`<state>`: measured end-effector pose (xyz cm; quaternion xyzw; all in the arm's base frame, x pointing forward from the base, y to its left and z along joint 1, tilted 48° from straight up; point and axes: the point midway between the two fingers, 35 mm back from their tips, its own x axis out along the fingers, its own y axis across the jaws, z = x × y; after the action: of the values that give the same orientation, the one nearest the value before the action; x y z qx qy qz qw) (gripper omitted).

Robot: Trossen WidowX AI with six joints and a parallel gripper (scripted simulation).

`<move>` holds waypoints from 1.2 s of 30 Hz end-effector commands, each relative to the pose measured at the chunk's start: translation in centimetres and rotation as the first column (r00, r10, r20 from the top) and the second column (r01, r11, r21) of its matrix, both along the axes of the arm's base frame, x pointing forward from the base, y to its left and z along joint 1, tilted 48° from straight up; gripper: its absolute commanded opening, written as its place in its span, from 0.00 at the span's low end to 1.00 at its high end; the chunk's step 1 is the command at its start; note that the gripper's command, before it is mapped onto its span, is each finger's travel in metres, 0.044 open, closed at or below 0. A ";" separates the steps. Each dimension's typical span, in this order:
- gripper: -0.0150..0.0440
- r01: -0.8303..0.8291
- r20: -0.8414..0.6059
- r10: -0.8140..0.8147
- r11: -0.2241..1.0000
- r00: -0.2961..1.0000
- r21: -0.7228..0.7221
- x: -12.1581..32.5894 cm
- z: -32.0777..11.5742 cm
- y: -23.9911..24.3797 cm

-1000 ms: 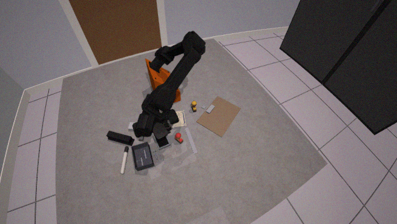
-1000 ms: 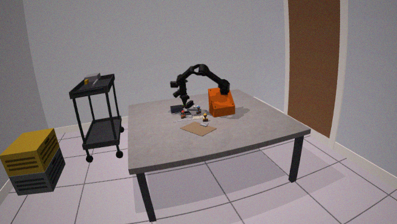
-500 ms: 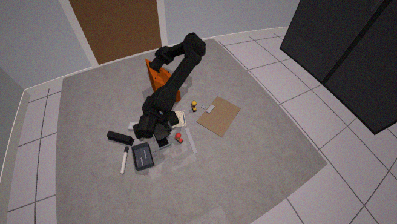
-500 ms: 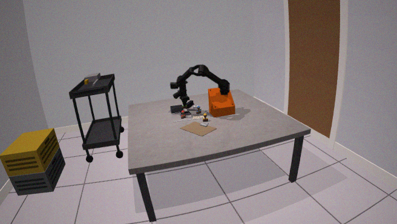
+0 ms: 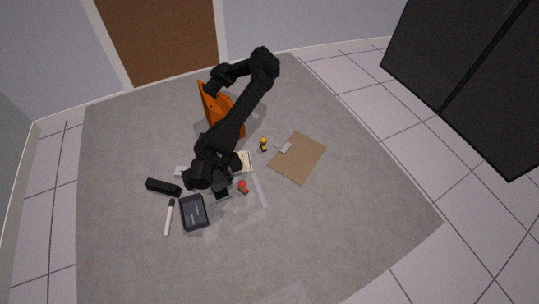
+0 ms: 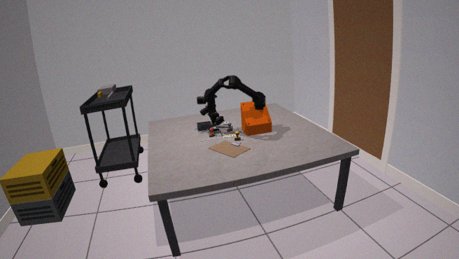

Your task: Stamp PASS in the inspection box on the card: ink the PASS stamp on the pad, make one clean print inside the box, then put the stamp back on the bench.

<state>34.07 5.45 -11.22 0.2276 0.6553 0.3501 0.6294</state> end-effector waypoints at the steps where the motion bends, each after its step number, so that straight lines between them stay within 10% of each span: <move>1: 0.25 0.003 -0.005 -0.003 1.000 1.000 0.003 -0.1 -0.2 0.3; 36: 0.25 0.003 -0.006 -0.002 1.000 1.000 0.006 -0.4 -1.7 2.0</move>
<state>33.74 7.22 -12.80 0.2285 0.6550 0.3512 0.6288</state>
